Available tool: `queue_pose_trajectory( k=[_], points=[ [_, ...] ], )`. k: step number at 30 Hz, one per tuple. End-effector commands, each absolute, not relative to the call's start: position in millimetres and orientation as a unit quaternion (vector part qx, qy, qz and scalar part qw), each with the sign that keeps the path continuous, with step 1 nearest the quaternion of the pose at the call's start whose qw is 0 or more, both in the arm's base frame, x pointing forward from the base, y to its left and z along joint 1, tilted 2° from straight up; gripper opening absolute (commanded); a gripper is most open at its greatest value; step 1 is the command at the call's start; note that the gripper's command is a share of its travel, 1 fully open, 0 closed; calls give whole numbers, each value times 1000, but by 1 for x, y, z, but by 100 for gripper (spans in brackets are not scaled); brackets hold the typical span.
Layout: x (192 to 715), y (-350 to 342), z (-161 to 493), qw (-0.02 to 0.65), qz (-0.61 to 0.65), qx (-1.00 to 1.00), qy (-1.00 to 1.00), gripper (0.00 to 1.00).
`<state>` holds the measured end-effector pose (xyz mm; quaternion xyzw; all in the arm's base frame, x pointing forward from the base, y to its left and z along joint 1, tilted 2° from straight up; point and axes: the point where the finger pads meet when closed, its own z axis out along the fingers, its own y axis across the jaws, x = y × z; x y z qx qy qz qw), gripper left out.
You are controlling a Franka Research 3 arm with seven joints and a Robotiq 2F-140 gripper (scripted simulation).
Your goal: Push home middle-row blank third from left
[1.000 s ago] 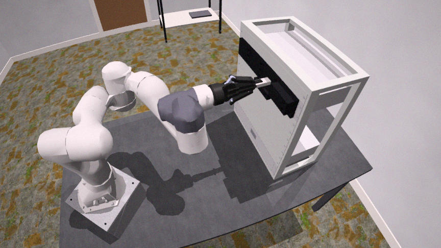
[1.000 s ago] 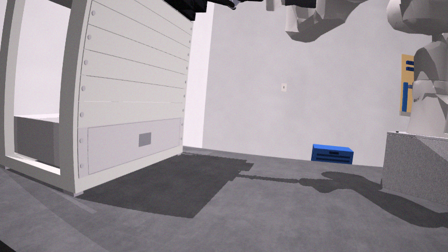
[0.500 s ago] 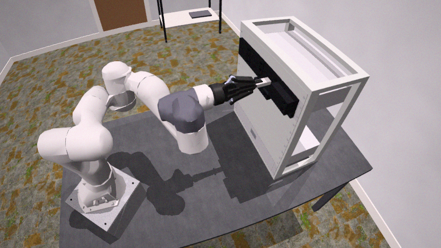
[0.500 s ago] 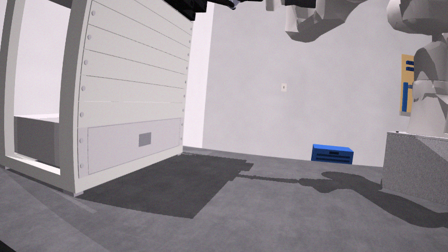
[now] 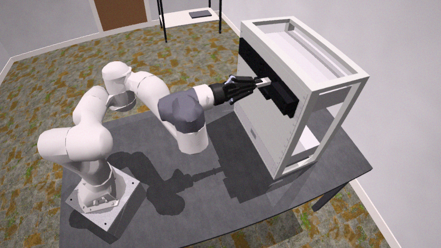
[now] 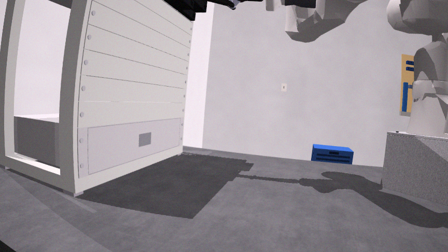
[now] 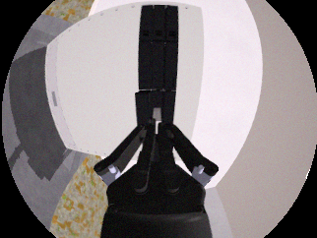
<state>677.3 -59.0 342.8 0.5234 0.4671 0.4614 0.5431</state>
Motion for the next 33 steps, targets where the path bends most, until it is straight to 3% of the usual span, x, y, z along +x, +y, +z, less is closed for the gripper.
queue_pose_trajectory(
  k=[1,33],
  points=[
    [679,-72,345,551,455,529,457,0],
    [659,-69,345,551,455,529,457,0]
  ],
)
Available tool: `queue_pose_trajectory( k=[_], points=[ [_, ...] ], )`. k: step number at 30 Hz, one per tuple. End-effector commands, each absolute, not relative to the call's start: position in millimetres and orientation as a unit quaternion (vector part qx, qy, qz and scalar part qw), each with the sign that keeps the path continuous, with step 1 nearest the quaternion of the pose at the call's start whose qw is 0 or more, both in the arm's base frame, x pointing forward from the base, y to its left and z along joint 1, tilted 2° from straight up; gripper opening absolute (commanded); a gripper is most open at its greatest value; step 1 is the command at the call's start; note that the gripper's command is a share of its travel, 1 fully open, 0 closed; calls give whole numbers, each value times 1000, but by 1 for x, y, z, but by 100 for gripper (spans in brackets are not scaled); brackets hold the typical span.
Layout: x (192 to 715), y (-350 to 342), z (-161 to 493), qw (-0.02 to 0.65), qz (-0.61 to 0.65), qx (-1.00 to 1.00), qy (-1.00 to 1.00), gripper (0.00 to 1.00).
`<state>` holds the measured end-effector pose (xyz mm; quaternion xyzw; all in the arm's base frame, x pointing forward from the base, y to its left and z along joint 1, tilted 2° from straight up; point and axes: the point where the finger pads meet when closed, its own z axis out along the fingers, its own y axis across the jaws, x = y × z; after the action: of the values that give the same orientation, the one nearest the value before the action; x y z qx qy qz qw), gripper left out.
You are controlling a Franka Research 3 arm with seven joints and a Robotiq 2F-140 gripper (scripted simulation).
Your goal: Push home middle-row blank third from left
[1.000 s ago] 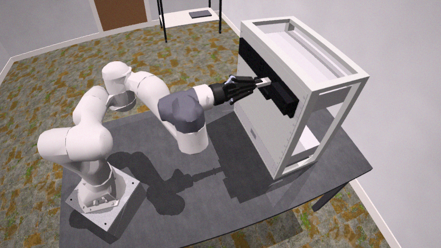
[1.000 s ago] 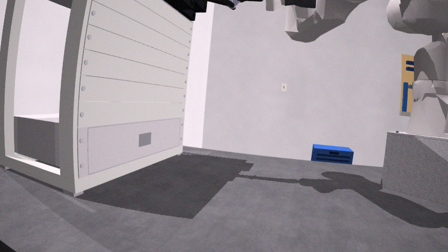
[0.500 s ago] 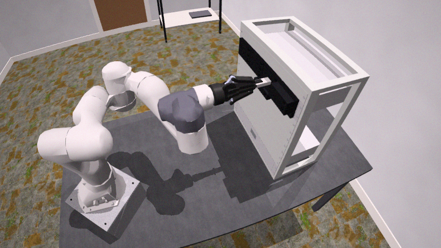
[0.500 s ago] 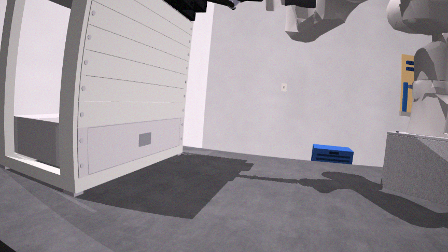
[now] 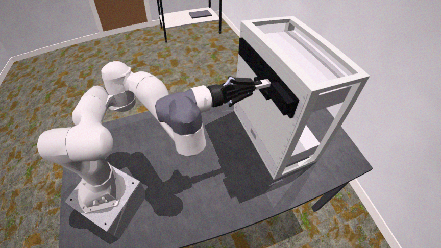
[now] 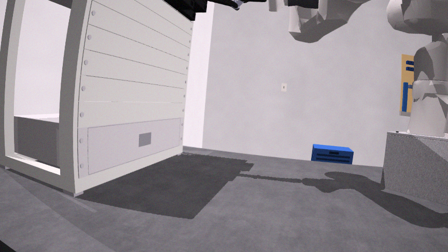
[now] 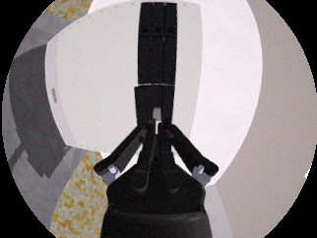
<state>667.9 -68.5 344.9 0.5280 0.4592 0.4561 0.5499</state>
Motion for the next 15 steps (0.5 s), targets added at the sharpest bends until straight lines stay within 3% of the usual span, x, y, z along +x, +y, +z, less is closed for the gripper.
queue_pose_trajectory(
  k=[1,15],
  points=[
    [654,-68,345,551,455,529,457,0],
    [599,-59,343,551,455,529,457,0]
  ],
)
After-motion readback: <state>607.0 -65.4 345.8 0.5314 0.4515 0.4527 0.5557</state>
